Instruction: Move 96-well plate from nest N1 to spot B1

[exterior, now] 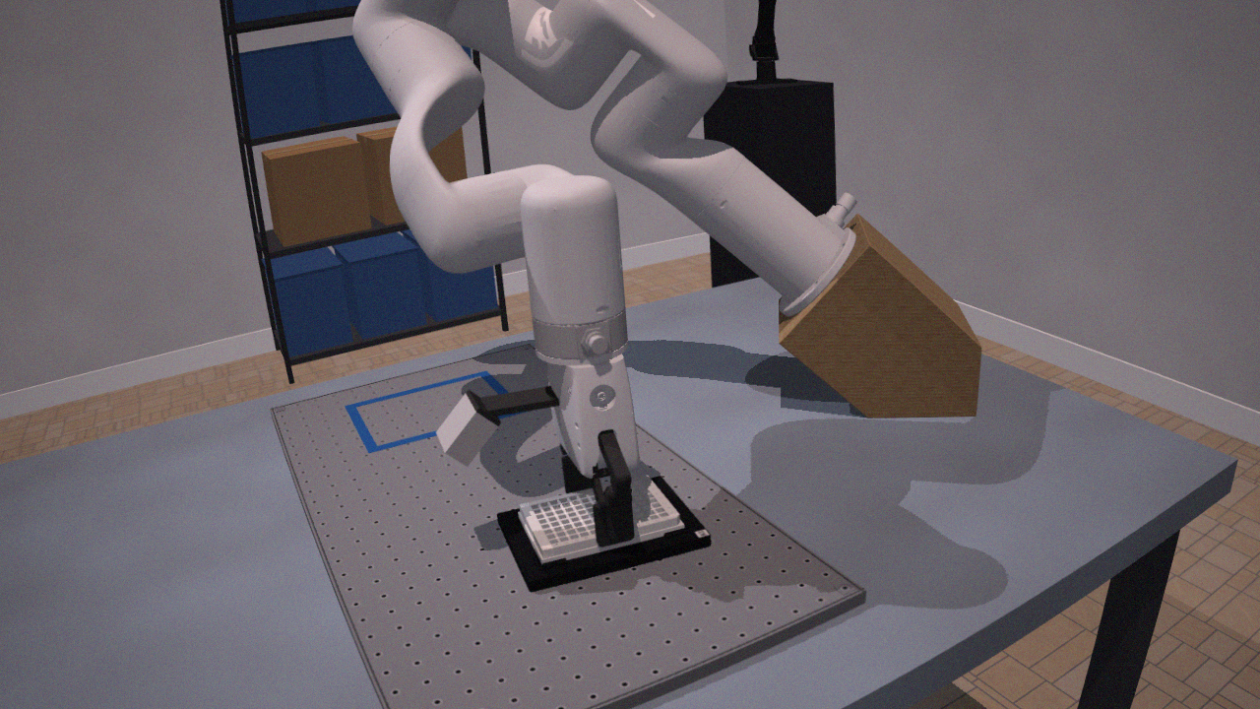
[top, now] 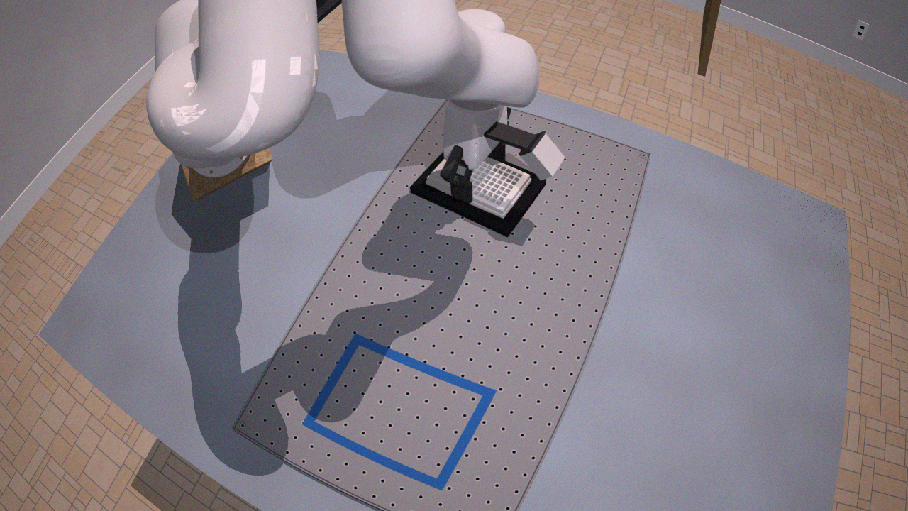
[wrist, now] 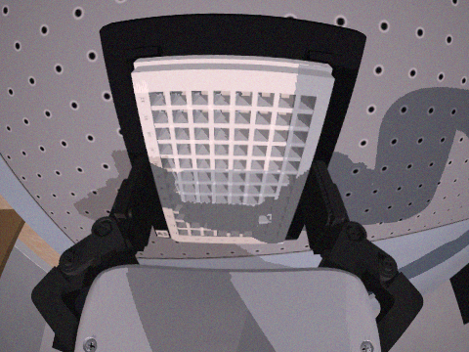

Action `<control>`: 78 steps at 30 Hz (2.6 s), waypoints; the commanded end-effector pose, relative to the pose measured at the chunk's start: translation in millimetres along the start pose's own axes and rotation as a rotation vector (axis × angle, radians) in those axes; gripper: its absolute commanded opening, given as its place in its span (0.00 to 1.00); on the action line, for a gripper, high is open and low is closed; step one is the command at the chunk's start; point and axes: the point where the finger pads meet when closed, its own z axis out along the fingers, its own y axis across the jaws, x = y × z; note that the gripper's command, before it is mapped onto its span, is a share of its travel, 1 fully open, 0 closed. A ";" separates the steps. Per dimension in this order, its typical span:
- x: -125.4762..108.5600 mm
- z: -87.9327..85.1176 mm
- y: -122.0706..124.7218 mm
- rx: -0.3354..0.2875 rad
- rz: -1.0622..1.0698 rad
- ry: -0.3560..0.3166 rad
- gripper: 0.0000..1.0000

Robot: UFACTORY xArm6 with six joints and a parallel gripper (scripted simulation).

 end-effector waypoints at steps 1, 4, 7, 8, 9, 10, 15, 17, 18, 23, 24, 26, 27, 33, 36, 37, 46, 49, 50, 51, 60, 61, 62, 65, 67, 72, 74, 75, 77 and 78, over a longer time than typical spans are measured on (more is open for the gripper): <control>0.7 -0.7 -0.7 0.002 0.001 0.001 1.00; 0.6 -1.2 -0.7 0.002 0.001 0.001 0.00; 0.6 -1.2 -0.7 0.002 0.001 0.001 0.00; 0.6 -1.2 -0.7 0.002 0.001 0.001 0.00; 0.6 -1.2 -0.7 0.002 0.001 0.001 0.00; 0.6 -1.2 -0.7 0.002 0.001 0.001 0.00; 0.6 -1.2 -0.6 0.002 0.001 0.001 0.00; 0.6 -1.2 -0.6 0.002 0.001 0.001 0.00; 0.6 -1.2 -0.6 0.002 0.001 0.001 0.00; 0.6 -1.2 -0.6 0.002 0.001 0.001 0.00; 0.6 -1.2 -0.6 0.002 0.001 0.001 0.00; 0.6 -1.2 -0.6 0.002 0.001 0.001 0.00; 0.6 -1.2 -0.6 0.002 0.001 0.001 0.00; 0.6 -1.2 -0.6 0.002 0.001 0.001 0.00; 0.6 -1.2 -0.6 0.002 0.001 0.001 0.00; 0.6 -1.2 -0.6 0.002 0.001 0.001 0.00; 0.6 -1.2 -0.6 0.002 0.001 0.001 0.00; 0.6 -1.2 -0.6 0.002 0.001 0.001 0.00; 0.6 -1.2 -0.6 0.002 0.001 0.001 0.00; 0.6 -1.2 -0.6 0.002 0.001 0.001 0.00; 0.6 -3.9 -0.7 0.002 0.001 0.001 0.00; 0.6 -4.6 -0.7 0.002 0.001 0.001 0.00; 0.6 -5.2 -0.7 0.002 0.001 0.001 0.00; 0.6 -7.2 -0.7 0.002 0.001 0.001 0.00; 0.6 -8.6 -0.7 0.002 0.001 0.001 0.00; 0.6 -11.9 -0.7 0.002 0.001 0.001 0.00; 0.6 -13.2 -0.7 0.002 0.001 0.001 0.00; 0.6 -13.2 -0.7 0.002 0.001 0.001 0.00; 0.6 -13.9 -0.7 0.002 0.001 0.001 0.00; 0.6 -14.6 -0.7 0.002 0.001 0.001 0.00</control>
